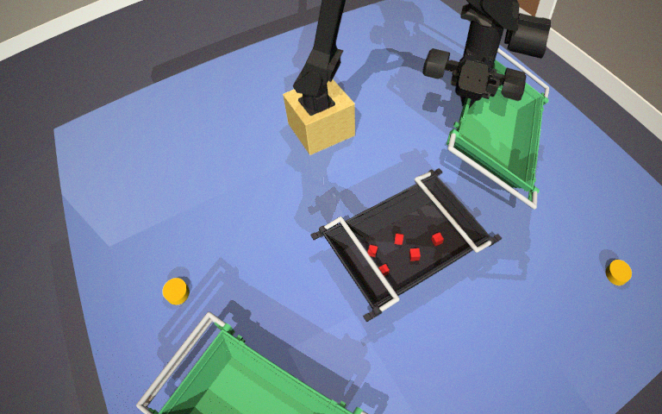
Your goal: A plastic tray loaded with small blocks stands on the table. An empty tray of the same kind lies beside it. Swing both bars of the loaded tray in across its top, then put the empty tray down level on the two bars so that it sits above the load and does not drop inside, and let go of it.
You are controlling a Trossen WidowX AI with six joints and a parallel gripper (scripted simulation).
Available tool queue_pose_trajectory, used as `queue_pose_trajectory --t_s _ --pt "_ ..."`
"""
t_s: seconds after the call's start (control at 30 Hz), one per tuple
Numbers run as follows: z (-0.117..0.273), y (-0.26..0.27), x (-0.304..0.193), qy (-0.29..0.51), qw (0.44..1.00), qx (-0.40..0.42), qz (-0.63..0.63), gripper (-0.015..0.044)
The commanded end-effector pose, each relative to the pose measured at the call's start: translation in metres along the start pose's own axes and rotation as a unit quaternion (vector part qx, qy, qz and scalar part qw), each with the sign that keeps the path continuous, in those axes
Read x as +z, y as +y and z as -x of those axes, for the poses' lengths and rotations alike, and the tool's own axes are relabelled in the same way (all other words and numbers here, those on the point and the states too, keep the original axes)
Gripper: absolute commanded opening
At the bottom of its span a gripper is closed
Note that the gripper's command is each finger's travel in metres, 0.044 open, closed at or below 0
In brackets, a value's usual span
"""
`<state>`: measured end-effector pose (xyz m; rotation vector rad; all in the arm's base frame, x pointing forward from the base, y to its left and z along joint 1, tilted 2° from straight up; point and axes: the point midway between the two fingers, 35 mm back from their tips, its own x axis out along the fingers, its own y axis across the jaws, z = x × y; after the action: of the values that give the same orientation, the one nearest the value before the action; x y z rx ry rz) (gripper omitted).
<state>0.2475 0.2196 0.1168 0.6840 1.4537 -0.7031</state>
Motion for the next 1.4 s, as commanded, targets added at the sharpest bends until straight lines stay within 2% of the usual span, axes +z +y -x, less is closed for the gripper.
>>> queue_pose_trajectory --t_s 0.0,1.37 --pt "0.004 0.001 0.019 -0.002 1.0 0.01 -0.023 0.0" --pt "0.005 -0.044 0.176 -0.01 0.968 0.008 -0.252 0.0"
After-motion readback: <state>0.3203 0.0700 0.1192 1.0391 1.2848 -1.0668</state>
